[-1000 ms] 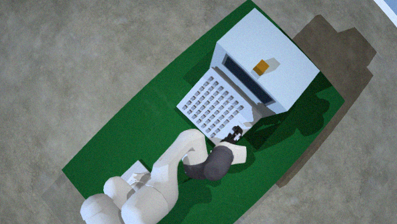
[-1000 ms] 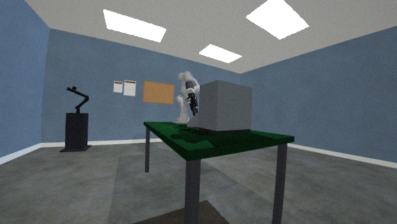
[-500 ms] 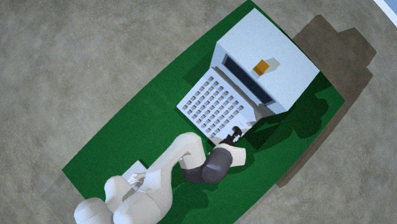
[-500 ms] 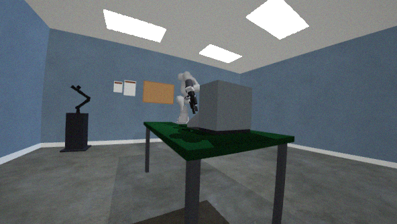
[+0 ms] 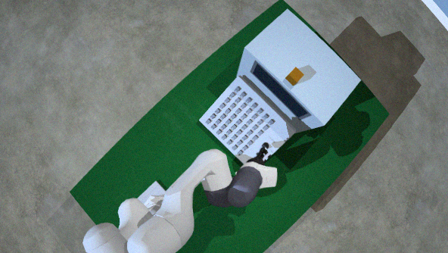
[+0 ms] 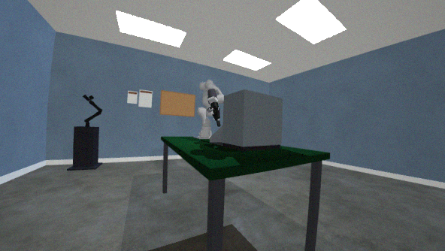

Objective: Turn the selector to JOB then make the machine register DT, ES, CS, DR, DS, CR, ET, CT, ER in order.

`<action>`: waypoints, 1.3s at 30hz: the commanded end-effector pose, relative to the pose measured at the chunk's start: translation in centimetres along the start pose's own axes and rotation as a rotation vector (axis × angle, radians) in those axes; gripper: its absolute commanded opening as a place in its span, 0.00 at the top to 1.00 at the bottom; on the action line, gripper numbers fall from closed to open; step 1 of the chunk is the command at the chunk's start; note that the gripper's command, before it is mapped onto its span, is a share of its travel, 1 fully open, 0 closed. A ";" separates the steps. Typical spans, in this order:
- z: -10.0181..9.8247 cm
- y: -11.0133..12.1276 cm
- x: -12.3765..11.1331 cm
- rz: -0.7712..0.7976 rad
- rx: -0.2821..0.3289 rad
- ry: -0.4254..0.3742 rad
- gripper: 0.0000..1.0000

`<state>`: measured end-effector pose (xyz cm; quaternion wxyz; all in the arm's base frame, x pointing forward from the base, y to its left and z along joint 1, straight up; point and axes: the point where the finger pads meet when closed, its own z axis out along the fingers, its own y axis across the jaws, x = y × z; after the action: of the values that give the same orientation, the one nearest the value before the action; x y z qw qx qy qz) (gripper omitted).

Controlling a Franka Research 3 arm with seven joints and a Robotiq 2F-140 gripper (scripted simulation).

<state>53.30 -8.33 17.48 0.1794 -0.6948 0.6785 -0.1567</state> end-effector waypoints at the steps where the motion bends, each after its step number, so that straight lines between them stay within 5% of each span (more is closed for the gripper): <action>1: 0.0 0.2 -0.1 0.010 -0.005 -0.001 0.90; 23: 0.0 0.1 -0.3 0.008 -0.005 -0.001 0.90; 29: 1.1 -1.3 -5.5 -0.025 -0.005 -0.001 0.90; 39: 1.9 -2.4 -9.4 -0.050 -0.005 -0.001 0.90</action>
<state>55.60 1.18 17.05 0.1768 -0.7374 0.6327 -0.1572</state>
